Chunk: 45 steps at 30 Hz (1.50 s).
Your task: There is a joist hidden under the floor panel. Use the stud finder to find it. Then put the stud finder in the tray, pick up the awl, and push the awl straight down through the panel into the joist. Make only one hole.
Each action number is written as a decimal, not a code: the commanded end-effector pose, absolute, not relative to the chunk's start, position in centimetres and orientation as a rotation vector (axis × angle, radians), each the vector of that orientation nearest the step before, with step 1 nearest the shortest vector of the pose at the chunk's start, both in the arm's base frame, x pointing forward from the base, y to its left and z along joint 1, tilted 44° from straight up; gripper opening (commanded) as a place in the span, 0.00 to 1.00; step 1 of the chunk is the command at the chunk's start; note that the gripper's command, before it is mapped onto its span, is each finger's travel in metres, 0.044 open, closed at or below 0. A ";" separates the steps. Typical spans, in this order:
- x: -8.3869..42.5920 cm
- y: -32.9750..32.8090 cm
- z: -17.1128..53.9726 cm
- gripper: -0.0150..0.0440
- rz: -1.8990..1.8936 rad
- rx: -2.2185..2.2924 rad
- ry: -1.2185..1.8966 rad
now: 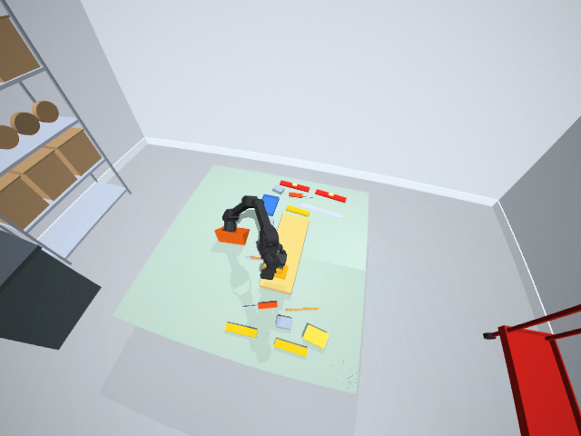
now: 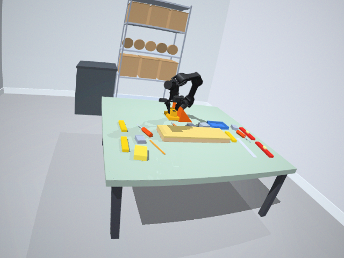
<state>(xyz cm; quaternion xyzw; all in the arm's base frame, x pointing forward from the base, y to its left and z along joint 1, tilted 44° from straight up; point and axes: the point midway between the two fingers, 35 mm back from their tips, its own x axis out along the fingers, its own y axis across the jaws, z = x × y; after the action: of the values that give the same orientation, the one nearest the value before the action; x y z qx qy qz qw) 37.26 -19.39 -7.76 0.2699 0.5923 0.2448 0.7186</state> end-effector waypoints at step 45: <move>38.2 3.1 14.6 0.25 1.020 0.051 1.005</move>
<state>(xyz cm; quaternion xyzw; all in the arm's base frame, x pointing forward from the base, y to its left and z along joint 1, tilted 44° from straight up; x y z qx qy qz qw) 38.95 1.88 13.42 0.0365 0.4742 0.4542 0.7533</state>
